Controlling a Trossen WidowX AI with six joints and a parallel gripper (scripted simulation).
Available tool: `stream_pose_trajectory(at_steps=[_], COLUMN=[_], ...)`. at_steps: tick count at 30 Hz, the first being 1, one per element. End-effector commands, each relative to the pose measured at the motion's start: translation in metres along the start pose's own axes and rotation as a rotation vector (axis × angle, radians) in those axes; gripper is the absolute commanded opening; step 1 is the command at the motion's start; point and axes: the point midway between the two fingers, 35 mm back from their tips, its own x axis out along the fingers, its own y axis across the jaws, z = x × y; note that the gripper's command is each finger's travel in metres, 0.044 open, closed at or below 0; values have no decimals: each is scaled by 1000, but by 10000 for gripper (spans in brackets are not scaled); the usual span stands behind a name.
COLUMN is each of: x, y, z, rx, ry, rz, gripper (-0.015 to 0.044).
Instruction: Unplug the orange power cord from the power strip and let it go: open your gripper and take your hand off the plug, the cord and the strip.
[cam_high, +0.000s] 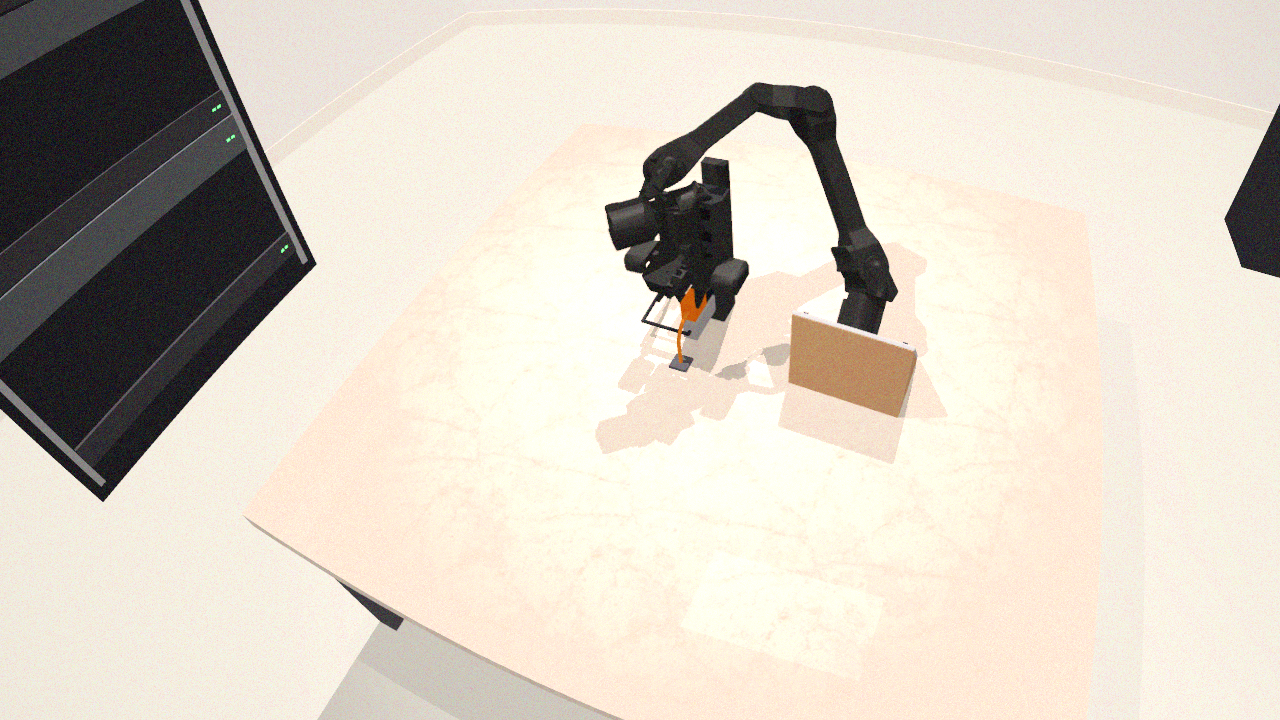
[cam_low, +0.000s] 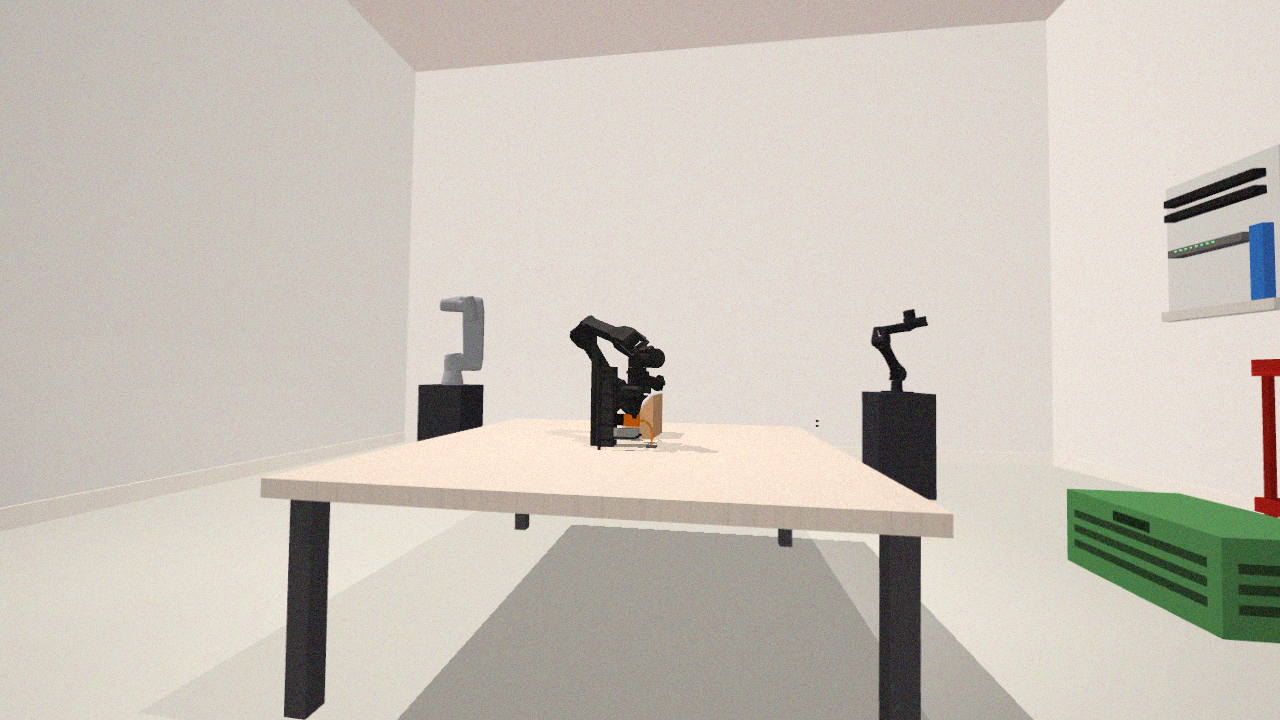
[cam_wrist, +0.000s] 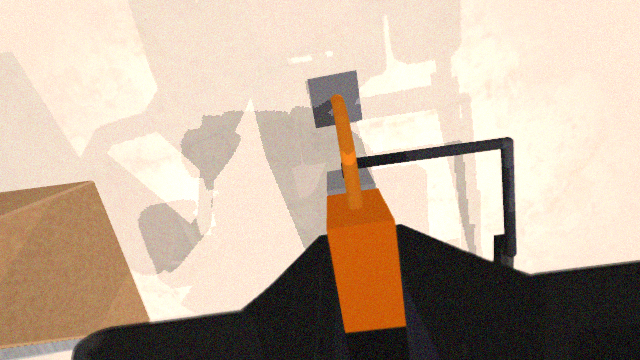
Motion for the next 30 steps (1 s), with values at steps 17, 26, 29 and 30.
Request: stream_pose_trajectory(at_steps=[17, 26, 29, 30], x=[-9, -12, -10, -8], y=[-2, 0, 0, 0], z=[45, 59, 56, 53], rx=[3, 2, 1, 0], ry=[-35, -35, -33, -32], rz=[-8, -9, -10, -10], gripper=[0, 0, 53, 79])
